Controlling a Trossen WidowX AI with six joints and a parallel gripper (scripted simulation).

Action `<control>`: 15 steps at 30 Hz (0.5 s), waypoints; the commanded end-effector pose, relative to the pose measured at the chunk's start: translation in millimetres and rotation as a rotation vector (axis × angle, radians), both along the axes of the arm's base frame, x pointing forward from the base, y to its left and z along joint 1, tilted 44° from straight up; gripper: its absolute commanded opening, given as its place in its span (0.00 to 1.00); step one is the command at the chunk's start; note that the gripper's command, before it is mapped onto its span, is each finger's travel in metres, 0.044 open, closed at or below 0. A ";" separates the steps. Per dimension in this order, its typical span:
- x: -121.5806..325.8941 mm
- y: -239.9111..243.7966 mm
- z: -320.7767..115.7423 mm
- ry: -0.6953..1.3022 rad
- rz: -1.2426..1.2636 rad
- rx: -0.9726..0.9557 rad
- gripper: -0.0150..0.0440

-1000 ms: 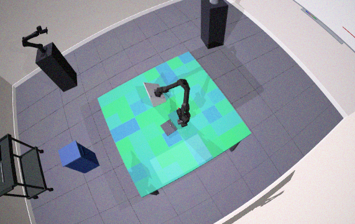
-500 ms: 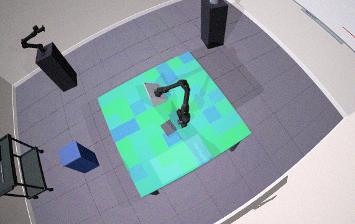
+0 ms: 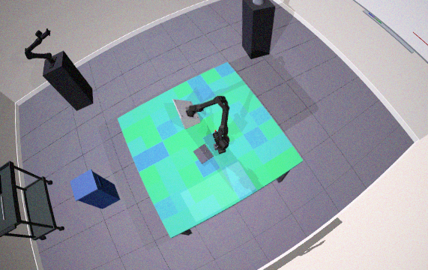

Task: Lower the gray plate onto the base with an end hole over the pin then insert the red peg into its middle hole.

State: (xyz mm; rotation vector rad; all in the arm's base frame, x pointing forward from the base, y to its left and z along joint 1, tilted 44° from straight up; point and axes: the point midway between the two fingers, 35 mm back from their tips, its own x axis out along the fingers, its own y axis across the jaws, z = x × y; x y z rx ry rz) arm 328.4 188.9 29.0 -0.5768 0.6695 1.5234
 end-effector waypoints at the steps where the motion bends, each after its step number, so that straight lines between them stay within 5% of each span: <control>1: 0.5 -1.6 0.8 0.002 -0.002 -0.002 0.29; 15: 9.1 -31.4 29.8 0.000 -0.003 -0.012 0.25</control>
